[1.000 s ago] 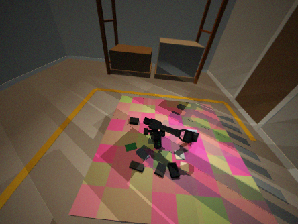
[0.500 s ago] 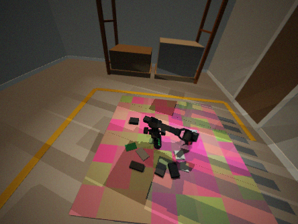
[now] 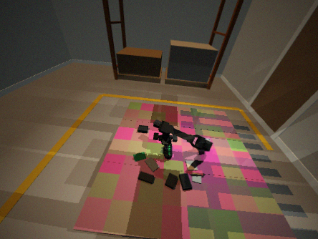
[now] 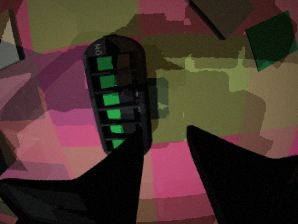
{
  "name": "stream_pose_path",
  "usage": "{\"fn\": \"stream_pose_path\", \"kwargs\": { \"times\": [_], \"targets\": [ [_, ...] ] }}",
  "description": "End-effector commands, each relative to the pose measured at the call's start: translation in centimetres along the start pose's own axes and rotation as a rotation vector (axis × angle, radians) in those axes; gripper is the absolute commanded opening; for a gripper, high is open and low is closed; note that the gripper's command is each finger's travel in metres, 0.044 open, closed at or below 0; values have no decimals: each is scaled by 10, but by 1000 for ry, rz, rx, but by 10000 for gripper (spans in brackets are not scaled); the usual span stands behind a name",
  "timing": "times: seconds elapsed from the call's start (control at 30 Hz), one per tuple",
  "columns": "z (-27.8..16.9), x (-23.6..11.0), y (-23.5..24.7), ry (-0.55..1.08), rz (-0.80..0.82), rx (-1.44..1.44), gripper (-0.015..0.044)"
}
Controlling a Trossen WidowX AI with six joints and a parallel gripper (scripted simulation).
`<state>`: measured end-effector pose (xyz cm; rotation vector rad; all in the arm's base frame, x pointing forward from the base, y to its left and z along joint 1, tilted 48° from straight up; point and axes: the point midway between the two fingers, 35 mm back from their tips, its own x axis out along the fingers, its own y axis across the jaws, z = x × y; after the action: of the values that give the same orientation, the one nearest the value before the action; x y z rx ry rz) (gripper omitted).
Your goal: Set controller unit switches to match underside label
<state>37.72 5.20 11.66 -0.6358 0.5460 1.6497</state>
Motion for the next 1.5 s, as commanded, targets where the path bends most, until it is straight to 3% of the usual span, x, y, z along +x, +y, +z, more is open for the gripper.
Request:
{"fn": "stream_pose_path", "kwargs": {
  "times": [0.0, 0.07, 0.47, 1.03, 1.1, 1.3, 1.47],
  "targets": [
    [-1, 0, 1, 4, 4, -5, 53],
    [-1, 0, 1, 4, 4, -5, 0],
    [-1, 0, 1, 4, 4, -5, 0],
    [0, 0, 0, 0, 0, 0, 440],
    [0, 0, 0, 0, 0, 0, 440],
    [48, 45, -11, -36, 120, 37, 282],
    [50, 47, -11, -37, 126, 39, 151]
  ]
}}
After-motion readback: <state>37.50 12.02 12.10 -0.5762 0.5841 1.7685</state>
